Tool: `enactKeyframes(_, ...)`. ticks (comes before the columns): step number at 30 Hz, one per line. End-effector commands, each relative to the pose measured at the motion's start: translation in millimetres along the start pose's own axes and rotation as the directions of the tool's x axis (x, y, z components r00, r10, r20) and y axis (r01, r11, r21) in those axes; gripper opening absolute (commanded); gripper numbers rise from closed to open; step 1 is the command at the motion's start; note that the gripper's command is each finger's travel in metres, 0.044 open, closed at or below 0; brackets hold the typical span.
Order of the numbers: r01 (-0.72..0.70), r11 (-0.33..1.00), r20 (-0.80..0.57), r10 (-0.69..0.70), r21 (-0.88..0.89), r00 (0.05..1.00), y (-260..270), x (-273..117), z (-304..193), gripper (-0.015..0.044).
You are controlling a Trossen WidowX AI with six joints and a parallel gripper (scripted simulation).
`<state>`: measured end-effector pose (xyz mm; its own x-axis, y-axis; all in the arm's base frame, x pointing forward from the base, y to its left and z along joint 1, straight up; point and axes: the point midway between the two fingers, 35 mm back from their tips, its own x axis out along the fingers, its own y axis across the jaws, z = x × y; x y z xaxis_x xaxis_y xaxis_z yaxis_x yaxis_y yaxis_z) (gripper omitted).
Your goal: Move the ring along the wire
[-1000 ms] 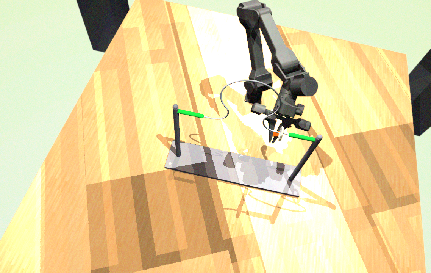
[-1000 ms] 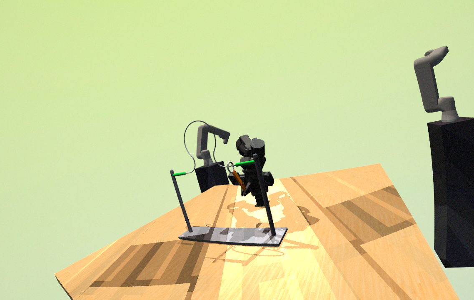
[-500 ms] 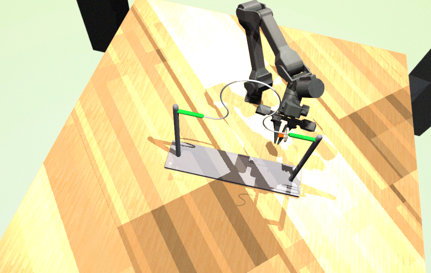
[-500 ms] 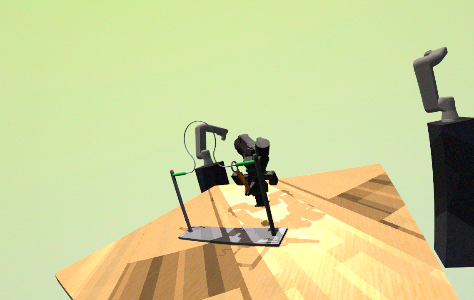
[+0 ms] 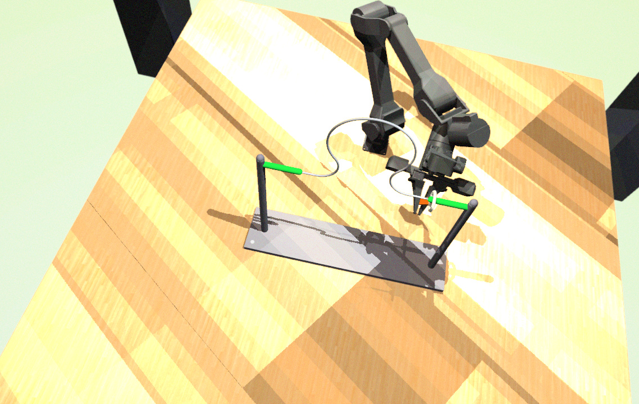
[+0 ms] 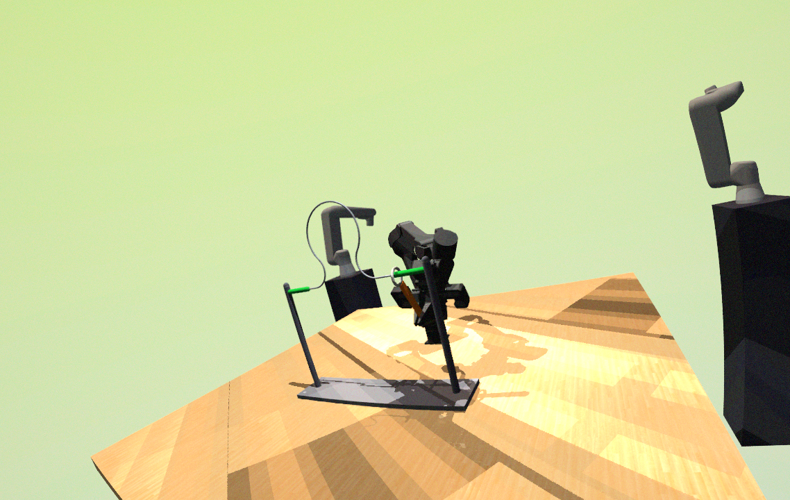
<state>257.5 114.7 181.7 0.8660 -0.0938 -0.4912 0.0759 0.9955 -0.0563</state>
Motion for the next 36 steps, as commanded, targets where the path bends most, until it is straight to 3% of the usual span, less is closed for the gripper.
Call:
enactKeyframes(1, 0.002, 1.0, 0.008, -0.002, 0.008, 1.0, 5.0, -1.5, 3.6, -0.015)
enactKeyframes(36, 0.001, 1.0, 0.008, -0.001, 0.009, 1.0, 12.3, 2.5, -4.7, -0.015)
